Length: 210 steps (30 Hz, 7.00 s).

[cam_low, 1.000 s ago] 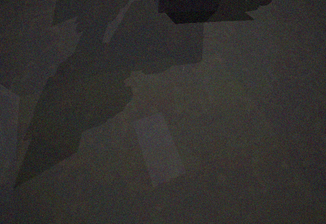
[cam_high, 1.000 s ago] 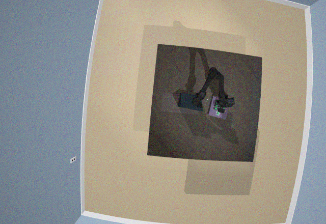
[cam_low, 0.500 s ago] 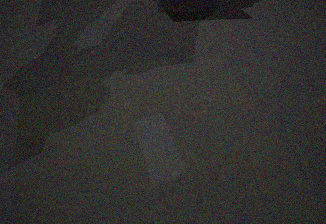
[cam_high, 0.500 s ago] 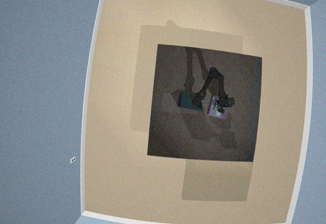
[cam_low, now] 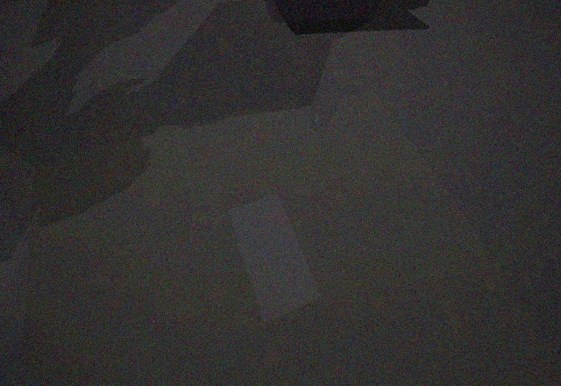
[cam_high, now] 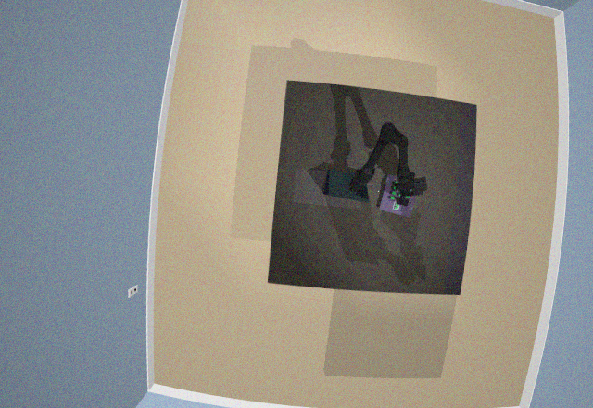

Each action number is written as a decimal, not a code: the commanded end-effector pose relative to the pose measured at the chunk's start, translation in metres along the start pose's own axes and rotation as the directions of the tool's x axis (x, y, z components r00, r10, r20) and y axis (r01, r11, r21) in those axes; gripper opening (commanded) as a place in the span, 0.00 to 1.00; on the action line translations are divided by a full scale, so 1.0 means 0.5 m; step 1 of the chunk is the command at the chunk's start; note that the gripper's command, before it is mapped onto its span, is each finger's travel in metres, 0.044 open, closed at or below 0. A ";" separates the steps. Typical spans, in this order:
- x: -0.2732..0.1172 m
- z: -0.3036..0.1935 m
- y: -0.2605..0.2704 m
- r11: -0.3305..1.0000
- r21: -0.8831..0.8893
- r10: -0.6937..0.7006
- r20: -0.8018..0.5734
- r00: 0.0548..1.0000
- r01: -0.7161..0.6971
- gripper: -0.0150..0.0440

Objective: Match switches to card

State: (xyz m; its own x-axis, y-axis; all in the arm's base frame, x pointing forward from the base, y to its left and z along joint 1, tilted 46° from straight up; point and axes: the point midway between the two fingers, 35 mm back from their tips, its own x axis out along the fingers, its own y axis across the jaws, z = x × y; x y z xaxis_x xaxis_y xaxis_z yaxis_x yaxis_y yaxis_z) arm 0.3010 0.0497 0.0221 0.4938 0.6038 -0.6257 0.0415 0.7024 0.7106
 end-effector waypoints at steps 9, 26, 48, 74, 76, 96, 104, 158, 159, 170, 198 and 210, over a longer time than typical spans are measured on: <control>0.004 -0.003 -0.002 1.000 0.008 -0.004 -0.001 1.000 0.004 0.25; -0.124 0.003 -0.003 1.000 0.008 -0.007 -0.029 1.000 0.007 0.25; -0.082 -0.080 -0.128 1.000 0.006 -0.012 -0.014 1.000 0.012 0.25; -0.032 -0.084 -0.125 1.000 0.007 -0.007 -0.003 1.000 0.007 0.25; -0.027 -0.084 -0.125 1.000 0.007 -0.007 -0.003 1.000 0.007 0.25; -0.008 -0.084 -0.125 1.000 0.007 -0.007 -0.003 1.000 0.007 0.25; -0.008 -0.084 -0.125 1.000 0.007 -0.007 -0.003 1.000 0.007 0.25; -0.059 -0.076 -0.133 1.000 0.001 -0.017 -0.020 1.000 0.017 0.25; -0.079 -0.076 -0.133 1.000 0.002 -0.017 -0.024 1.000 0.017 0.25; -0.127 -0.078 -0.125 1.000 0.007 -0.009 -0.030 1.000 0.010 0.25; -0.057 -0.122 -0.063 1.000 0.009 -0.006 -0.056 0.998 0.007 0.25; -0.035 -0.123 -0.063 1.000 0.009 -0.005 -0.056 0.998 0.005 0.25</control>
State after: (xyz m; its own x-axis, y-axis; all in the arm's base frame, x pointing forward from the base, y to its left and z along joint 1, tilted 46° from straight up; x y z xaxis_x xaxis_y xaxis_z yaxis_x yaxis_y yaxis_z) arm 0.2399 0.0375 -0.0048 0.4515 0.6198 -0.6419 0.0396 0.7048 0.7083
